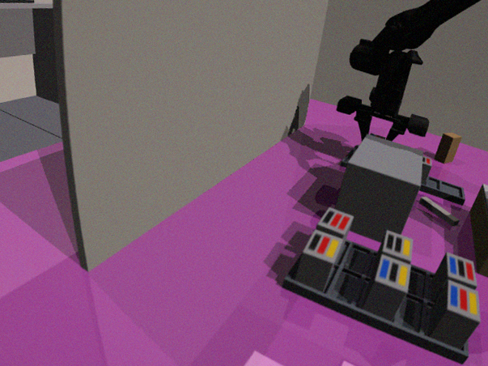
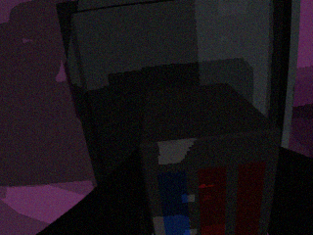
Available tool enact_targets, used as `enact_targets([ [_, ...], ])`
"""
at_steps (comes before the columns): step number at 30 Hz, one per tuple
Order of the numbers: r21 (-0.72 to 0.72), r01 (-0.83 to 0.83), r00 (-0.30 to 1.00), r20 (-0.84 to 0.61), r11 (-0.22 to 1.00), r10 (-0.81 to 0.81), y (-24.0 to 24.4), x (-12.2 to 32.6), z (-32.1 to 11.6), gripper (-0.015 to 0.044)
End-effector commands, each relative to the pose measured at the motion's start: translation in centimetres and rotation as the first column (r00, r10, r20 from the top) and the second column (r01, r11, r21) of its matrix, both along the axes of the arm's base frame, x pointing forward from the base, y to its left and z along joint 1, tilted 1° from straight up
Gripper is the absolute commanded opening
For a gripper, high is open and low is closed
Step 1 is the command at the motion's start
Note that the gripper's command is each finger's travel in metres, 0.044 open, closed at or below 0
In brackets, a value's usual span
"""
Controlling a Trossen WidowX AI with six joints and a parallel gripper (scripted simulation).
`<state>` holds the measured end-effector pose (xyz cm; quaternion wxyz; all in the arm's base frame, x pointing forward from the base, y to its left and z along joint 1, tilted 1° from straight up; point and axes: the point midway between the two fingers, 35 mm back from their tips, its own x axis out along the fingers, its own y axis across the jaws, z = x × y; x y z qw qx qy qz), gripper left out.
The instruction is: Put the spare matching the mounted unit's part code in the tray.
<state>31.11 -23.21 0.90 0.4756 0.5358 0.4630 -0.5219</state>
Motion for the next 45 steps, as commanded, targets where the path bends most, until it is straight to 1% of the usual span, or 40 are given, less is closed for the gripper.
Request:
enact_targets([
  [1,0.004,0.005,1.0,-0.001,1.0,-0.005,0.1,-0.1,-0.4,0.0],
  [18,0.0,0.0,1.0,0.0,1.0,0.0,0.0,0.0,-0.1,0.044],
  [20,0.0,0.001,1.0,0.0,1.0,-0.001,-0.1,0.1,1.1,0.044],
  [24,0.002,0.004,1.0,0.0,1.0,-0.004,-0.2,0.0,8.0,0.044],
  [26,0.003,0.005,1.0,-0.001,1.0,-0.005,0.0,-0.3,10.3,0.044],
  [45,-0.009,0.005,1.0,0.011,1.0,-0.005,-0.1,-0.2,11.0,0.044],
])
